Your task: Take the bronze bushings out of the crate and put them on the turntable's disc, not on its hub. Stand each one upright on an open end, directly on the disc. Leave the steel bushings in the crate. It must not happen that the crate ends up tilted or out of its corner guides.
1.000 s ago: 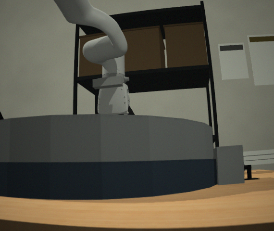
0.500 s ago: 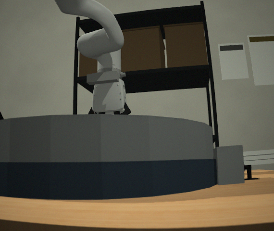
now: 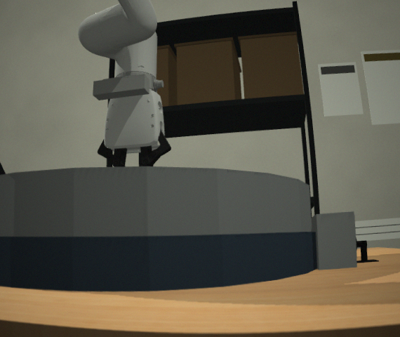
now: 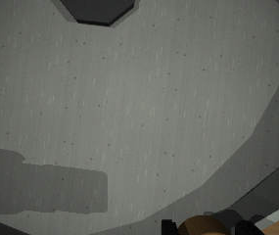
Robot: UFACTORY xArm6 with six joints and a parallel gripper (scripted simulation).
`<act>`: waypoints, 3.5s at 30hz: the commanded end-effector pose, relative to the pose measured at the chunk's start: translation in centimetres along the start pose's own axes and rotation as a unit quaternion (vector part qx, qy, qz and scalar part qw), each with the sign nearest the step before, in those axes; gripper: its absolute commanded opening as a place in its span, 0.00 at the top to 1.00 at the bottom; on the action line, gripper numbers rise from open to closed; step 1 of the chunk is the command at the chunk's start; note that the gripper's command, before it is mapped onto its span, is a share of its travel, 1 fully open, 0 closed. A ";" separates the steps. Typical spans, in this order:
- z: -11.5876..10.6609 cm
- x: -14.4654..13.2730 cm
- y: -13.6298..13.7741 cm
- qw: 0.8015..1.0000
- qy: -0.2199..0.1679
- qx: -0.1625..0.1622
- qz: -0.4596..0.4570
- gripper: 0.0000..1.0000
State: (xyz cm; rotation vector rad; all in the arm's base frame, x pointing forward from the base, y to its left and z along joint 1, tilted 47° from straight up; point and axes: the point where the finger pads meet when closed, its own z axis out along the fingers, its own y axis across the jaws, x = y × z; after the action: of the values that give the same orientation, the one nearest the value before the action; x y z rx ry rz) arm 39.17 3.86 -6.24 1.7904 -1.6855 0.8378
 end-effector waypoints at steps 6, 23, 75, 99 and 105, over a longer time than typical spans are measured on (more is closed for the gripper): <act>-0.4 7.4 -0.1 1.000 -0.010 0.008 -0.002 1.00; -0.4 8.8 -0.1 1.000 -0.010 0.008 -0.002 1.00; 5.4 8.7 -0.1 1.000 -0.010 0.008 -0.002 1.00; 6.1 8.7 -0.1 1.000 -0.010 0.008 -0.002 1.00; 6.1 8.7 -0.1 1.000 -0.010 0.008 -0.002 1.00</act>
State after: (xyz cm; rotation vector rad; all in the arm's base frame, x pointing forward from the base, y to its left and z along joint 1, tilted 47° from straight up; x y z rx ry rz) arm 39.86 -6.53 -3.81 1.8161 -1.6900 0.8330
